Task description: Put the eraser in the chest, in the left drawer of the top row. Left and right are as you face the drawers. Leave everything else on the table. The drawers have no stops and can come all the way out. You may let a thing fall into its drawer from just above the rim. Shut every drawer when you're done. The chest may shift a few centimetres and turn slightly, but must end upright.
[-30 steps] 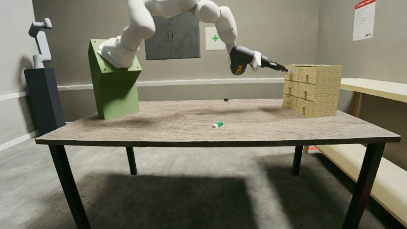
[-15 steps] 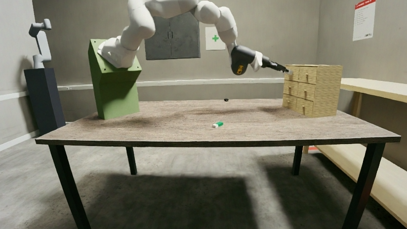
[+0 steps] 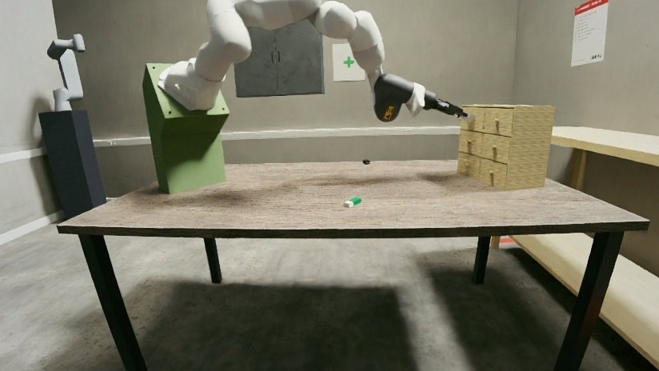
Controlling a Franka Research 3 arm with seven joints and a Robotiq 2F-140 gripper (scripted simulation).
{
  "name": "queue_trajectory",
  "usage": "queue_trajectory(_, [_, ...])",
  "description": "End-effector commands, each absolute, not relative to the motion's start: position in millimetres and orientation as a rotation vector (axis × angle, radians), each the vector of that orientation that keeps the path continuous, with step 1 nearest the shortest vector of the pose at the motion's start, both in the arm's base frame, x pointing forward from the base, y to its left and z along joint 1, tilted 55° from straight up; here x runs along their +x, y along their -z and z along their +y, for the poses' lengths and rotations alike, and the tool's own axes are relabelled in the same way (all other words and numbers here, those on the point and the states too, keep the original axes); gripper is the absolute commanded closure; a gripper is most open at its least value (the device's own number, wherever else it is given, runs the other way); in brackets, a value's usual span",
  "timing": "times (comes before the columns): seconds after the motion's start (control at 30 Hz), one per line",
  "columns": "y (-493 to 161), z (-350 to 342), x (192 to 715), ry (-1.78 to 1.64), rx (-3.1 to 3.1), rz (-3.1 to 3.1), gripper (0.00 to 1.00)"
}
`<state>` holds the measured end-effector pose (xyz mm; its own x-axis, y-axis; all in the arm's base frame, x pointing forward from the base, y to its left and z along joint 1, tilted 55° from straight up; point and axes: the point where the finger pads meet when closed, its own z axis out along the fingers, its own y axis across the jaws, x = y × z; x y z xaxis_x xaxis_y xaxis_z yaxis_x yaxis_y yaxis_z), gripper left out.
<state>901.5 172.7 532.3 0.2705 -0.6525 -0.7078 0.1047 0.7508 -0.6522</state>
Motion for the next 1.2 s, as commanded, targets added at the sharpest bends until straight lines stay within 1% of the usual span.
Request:
queue_trajectory(0.0, [-532.4,169.4,902.4,0.549,-0.539,1.201,0.72])
queue_trajectory(0.03, [-532.4,169.4,902.4,0.549,-0.539,1.201,0.83])
queue_trajectory(1.17, [-531.7,168.9,901.2,0.549,-0.539,1.201,0.83])
